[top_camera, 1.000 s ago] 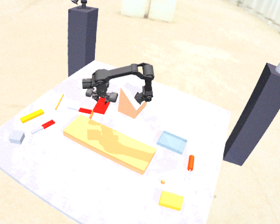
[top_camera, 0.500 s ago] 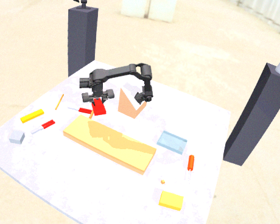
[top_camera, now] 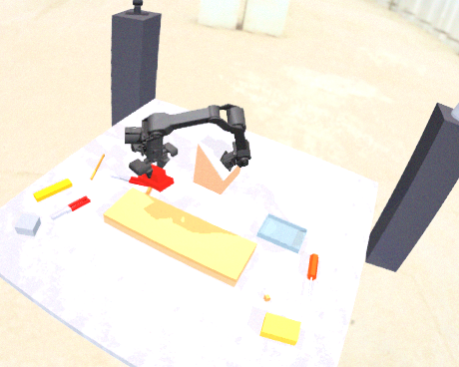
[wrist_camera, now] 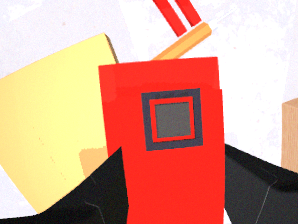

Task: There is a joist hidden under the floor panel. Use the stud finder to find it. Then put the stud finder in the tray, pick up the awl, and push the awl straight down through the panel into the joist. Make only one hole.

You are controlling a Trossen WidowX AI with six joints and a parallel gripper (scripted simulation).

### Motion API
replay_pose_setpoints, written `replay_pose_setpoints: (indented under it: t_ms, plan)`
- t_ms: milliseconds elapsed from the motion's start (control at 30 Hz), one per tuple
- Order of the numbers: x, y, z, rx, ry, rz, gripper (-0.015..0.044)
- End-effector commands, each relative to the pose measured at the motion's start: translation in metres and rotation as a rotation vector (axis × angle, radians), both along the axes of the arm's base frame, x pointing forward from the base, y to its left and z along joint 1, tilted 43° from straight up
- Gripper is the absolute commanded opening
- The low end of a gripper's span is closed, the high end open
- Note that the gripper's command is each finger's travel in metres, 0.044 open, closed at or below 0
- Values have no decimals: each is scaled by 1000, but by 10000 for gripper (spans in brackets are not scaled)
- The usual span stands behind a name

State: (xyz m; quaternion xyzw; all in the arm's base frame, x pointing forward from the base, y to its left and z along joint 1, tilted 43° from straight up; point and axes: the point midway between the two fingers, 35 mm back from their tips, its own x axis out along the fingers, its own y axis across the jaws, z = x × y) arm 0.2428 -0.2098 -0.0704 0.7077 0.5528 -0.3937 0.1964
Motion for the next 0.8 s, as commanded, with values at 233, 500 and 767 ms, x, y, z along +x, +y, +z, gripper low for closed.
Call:
replay_pose_setpoints:
  t_ms: [233, 500, 767]
  plan:
    - [23, -14, 0, -62, -315, 256, 0]
    - [38, -21, -1, -118, -541, 455, 0]
    - [52, -28, -1, -188, -761, 656, 0]
